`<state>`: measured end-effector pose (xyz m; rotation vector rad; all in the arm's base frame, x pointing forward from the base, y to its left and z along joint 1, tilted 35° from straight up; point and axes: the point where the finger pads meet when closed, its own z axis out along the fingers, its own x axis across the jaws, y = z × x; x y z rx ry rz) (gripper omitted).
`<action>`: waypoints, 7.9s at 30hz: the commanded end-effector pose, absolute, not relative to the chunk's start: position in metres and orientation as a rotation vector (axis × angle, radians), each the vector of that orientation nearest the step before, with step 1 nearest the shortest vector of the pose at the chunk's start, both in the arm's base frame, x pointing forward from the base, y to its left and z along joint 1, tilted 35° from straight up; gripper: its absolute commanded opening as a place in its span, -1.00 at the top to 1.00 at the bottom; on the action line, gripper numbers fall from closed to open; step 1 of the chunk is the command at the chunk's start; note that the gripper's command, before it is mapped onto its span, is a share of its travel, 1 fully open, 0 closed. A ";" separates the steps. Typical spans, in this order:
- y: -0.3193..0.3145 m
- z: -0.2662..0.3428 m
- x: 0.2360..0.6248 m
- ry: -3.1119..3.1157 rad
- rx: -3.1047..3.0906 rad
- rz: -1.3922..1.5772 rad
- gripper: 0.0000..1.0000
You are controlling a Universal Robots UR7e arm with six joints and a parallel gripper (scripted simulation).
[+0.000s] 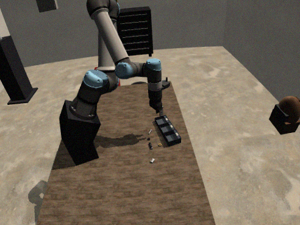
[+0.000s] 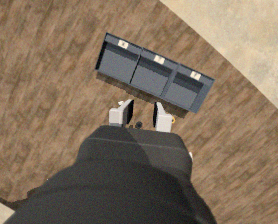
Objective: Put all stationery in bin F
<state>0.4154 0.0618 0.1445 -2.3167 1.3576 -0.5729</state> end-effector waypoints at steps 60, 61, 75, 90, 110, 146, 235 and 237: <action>-0.129 -0.013 0.414 0.965 -2.502 -0.640 -0.24; -0.129 -0.013 0.414 0.965 -2.502 -0.640 -0.24; -0.129 -0.013 0.414 0.965 -2.502 -0.639 -0.24; -0.124 -0.036 0.429 0.965 -2.502 -0.640 -0.24; -0.117 -0.068 0.450 0.965 -2.502 -0.640 -0.24; -0.116 -0.071 0.452 0.965 -2.502 -0.639 0.36; -0.014 0.068 0.507 0.514 -2.697 -0.746 0.36; -0.010 0.071 0.510 0.469 -2.712 -0.756 0.36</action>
